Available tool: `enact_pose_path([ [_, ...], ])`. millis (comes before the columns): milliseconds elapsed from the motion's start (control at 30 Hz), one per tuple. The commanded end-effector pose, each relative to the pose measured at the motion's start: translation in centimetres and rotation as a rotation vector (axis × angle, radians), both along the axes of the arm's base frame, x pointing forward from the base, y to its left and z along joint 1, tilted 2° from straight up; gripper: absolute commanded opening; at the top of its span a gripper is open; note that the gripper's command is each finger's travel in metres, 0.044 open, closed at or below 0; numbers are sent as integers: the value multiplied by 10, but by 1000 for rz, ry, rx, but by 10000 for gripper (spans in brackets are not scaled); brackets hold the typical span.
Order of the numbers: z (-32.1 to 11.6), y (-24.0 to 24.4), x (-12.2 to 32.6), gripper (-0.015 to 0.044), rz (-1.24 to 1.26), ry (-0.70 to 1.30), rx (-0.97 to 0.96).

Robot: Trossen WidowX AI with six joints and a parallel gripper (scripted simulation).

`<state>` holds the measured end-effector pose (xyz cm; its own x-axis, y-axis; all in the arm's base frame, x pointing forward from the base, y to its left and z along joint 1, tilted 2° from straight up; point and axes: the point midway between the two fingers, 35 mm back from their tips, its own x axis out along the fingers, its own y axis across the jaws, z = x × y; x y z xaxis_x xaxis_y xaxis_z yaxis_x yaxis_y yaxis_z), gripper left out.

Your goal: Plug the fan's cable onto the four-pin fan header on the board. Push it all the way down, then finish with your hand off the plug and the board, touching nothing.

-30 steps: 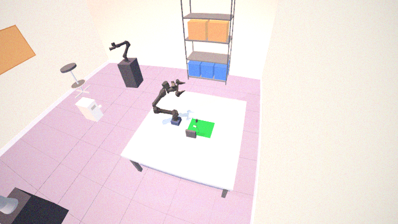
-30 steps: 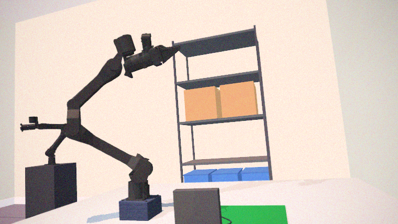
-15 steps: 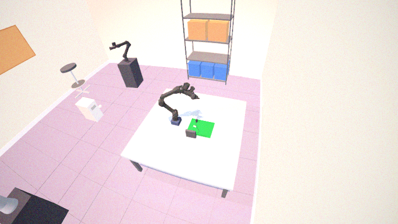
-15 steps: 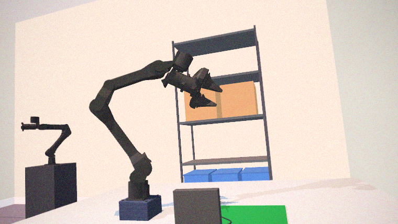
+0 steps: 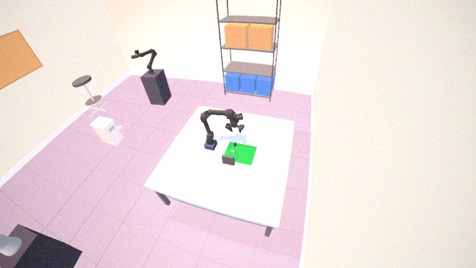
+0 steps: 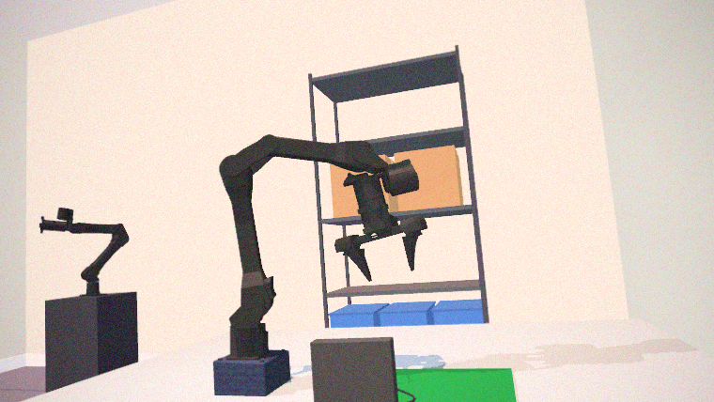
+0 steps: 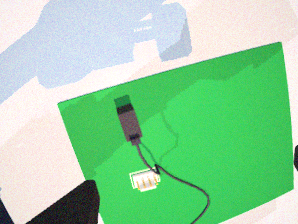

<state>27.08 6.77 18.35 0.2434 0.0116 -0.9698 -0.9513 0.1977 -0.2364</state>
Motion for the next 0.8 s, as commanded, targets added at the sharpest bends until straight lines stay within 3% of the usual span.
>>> enact_pose_path([
  [0,-28,-5,-12,440,126,179,-28],
  [300,-30,-4,-11,440,126,179,-28],
  [600,-120,-4,-4,440,126,179,-28],
  [767,-128,-4,-5,440,126,179,-28],
])
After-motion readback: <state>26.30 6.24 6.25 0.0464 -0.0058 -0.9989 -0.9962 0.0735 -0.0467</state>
